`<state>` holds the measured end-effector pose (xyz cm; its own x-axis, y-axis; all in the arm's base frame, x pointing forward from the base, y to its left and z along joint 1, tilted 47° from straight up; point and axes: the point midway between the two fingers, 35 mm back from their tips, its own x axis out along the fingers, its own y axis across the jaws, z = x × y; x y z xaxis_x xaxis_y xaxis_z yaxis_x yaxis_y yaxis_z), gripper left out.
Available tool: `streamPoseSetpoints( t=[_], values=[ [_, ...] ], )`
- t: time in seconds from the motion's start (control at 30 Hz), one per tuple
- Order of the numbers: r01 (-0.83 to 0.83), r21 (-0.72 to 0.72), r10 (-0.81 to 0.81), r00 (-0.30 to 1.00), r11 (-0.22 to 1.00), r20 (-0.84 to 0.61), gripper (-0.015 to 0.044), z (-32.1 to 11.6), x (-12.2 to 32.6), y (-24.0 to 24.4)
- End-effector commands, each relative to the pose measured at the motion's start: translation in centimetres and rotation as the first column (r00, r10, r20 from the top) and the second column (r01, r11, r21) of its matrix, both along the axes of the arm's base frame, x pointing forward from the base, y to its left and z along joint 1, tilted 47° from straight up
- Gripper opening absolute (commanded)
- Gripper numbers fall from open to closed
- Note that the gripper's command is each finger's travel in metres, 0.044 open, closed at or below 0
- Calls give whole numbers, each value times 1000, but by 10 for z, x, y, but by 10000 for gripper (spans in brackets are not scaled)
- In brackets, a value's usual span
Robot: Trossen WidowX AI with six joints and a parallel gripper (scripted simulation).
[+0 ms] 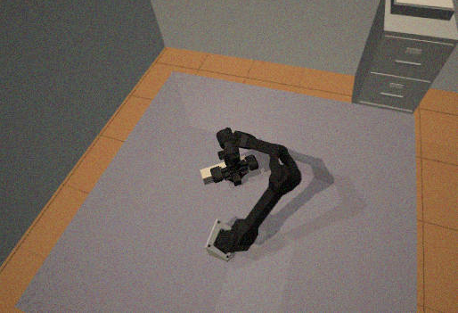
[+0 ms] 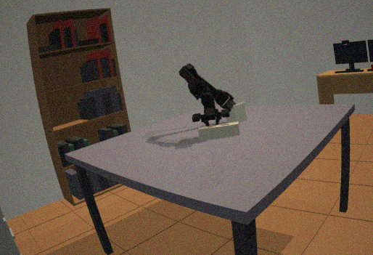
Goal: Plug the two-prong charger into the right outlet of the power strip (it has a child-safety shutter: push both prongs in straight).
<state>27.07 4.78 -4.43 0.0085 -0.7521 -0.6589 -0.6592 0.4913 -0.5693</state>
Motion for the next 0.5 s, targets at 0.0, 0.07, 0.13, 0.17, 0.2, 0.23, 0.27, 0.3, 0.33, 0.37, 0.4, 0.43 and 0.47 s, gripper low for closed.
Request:
streamPoseSetpoints(
  t=[0.0, 0.07, 0.13, 0.17, 0.2, 0.23, 0.27, 0.3, 0.33, 0.37, 0.4, 0.43, 0.47],
  values=[
    [4, 7, -4, 1000, 1000, 10, 0, -1, 3, 2],
    [4, 7, -4, 1000, 1000, 10, 0, -2, 3, 3],
    [4, 7, -4, 1000, 1000, 10, 0, -2, 4, 3],
    [4, 7, -4, 1000, 1000, 10, 0, -2, 4, 3],
    [4, 7, -4, 1000, 1000, 10, 0, -2, 5, 4],
    [4, 7, -4, 1000, 1000, 10, 0, -2, 5, 4],
    [4, 7, -4, 1000, 1000, 10, 0, -3, 5, 4],
    [4, 7, -4, 1000, 1000, 10, 0, -3, 6, 4],
    [4, 7, -4, 1000, 1000, 10, 0, -3, 6, 4],
    [4, 7, -4, 1000, 1000, 10, 0, -3, 6, 5],
    [4, 7, -4, 1000, 1000, 10, 0, -3, 6, 5],
    [4, 7, -4, 1000, 1000, 10, 0, -3, 7, 5],
    [4, 7, -4, 1000, 1000, 10, 0, -4, 7, 5]
  ],
)
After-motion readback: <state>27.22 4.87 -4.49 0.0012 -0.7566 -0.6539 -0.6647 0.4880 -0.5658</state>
